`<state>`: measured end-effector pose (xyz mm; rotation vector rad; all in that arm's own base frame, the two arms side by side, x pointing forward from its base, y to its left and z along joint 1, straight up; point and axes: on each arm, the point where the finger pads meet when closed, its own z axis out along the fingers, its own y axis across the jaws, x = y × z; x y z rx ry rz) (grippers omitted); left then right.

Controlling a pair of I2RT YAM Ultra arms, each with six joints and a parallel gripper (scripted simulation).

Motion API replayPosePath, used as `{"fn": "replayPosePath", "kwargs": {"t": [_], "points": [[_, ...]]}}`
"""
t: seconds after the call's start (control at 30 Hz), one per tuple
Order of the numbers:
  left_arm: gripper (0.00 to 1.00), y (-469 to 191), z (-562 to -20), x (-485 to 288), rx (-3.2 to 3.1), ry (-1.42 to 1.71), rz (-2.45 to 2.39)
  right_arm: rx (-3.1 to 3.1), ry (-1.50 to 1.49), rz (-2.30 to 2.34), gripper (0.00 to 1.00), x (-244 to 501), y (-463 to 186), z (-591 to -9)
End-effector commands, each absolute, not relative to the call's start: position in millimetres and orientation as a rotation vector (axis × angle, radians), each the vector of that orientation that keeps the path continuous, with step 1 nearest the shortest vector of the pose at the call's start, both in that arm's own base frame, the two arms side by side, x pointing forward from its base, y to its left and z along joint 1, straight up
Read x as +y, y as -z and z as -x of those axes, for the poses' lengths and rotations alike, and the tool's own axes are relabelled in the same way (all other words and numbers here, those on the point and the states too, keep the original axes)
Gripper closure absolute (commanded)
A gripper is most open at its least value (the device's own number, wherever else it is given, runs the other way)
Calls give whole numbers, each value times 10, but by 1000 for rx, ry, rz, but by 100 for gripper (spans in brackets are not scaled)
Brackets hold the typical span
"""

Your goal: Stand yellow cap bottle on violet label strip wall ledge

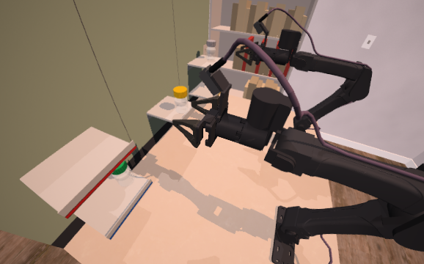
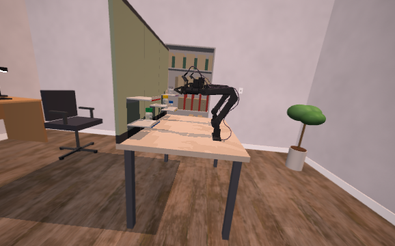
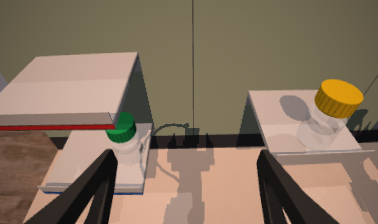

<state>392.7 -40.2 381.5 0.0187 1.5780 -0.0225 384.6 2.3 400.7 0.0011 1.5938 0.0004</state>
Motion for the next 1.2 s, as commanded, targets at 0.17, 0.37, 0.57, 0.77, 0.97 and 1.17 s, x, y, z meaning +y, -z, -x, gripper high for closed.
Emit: {"fn": "replayPosePath", "kwargs": {"t": [0.17, 0.37, 0.57, 0.77, 0.97, 1.17], "points": [[11, -4144, -3780, -39, 1558, 13, -16, 1556, 7, -3, 0, -14, -4116, -3783], [11, -4082, -3802, -33, 1594, 14, -13, 1526, 11, -23, 0, -26, -4179, -3784], [11, -4078, -3841, -253, 1665, 64, -57, 1470, 6, -55, 0, 62, -4212, -3849], [11, -4314, -3799, -945, 1767, 201, -214, 1407, -85, -46, 0, 635, -3955, -4050], [11, -4560, -3656, -1430, 1798, 292, -335, 1404, -142, -14, 0, 1042, -3699, -4179], [11, -4853, -3400, -1904, 1800, 388, -463, 1411, -191, 17, 0, 1426, -3433, -4298]]}}
